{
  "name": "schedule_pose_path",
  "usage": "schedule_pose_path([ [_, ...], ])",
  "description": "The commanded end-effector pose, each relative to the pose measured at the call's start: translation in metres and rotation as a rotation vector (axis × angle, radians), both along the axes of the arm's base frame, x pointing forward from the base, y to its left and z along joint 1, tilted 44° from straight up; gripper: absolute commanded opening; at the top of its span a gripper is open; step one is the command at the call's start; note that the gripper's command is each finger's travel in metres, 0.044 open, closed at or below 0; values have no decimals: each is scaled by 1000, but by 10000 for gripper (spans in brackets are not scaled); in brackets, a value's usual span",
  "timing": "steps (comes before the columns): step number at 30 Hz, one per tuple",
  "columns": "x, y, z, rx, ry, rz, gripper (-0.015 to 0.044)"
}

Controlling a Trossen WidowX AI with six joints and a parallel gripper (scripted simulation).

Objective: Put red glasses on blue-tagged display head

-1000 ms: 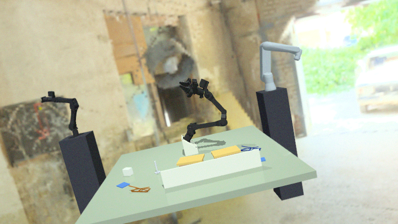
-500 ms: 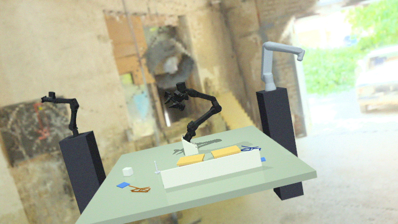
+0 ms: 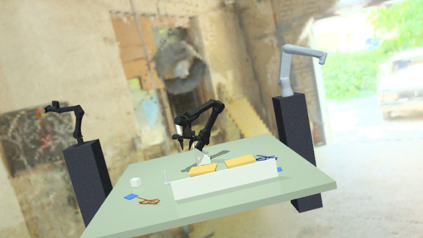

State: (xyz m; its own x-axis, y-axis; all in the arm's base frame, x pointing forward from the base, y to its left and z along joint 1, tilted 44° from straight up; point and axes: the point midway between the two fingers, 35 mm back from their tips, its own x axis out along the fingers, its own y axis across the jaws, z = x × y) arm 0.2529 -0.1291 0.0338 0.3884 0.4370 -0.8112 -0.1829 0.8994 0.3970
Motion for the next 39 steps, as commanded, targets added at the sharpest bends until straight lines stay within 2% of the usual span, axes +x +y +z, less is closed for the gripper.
schedule_pose_path([
  [1, -6, 56, -35, 147, 135, 175, 200],
  [5, -13, 90, -52, 237, 228, 265, 200],
  [10, -9, 93, -54, 248, 240, 276, 200],
  [13, -9, 93, -54, 248, 240, 276, 121],
  [39, -5, 108, -76, 247, 240, 275, 120],
])
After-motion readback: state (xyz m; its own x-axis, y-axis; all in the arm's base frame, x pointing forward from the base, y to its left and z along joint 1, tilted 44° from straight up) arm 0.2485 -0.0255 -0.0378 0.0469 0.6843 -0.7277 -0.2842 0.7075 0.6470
